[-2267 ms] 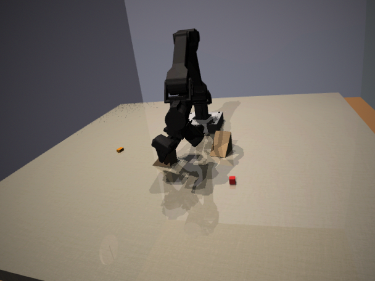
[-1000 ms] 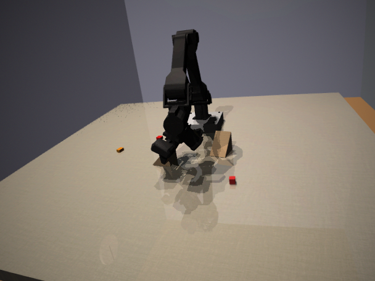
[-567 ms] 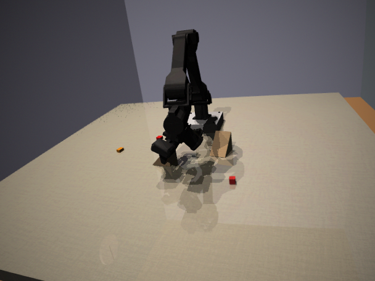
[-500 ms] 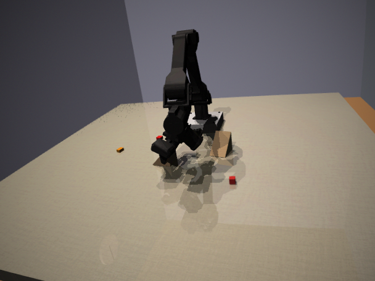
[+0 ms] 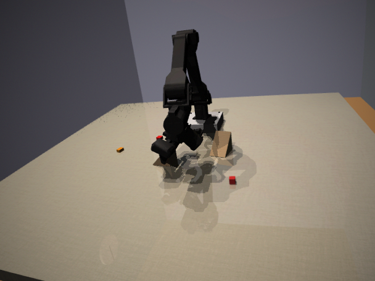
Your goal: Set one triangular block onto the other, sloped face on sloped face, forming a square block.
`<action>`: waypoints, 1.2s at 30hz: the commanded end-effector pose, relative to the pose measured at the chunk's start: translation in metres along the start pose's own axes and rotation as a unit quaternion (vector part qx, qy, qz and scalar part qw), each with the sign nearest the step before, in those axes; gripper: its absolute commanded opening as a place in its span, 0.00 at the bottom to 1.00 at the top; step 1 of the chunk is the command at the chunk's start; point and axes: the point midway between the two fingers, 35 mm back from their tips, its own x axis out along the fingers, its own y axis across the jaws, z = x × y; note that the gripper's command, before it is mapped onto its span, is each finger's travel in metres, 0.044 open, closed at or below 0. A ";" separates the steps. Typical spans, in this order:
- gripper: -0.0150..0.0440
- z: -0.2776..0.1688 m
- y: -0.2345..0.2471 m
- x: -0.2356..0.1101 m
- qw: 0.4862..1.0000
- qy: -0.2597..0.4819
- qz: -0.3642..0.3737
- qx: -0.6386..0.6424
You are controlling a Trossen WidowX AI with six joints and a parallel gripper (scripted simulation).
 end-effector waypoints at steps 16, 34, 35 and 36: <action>0.25 -0.001 -0.001 -0.002 1.000 0.000 -0.002 0.001; 0.25 -0.024 0.000 -0.008 0.985 -0.174 0.003 -0.003; 0.25 -0.026 0.000 -0.008 0.982 -0.187 0.003 -0.003; 0.25 -0.028 0.000 -0.008 0.980 -0.199 0.003 -0.003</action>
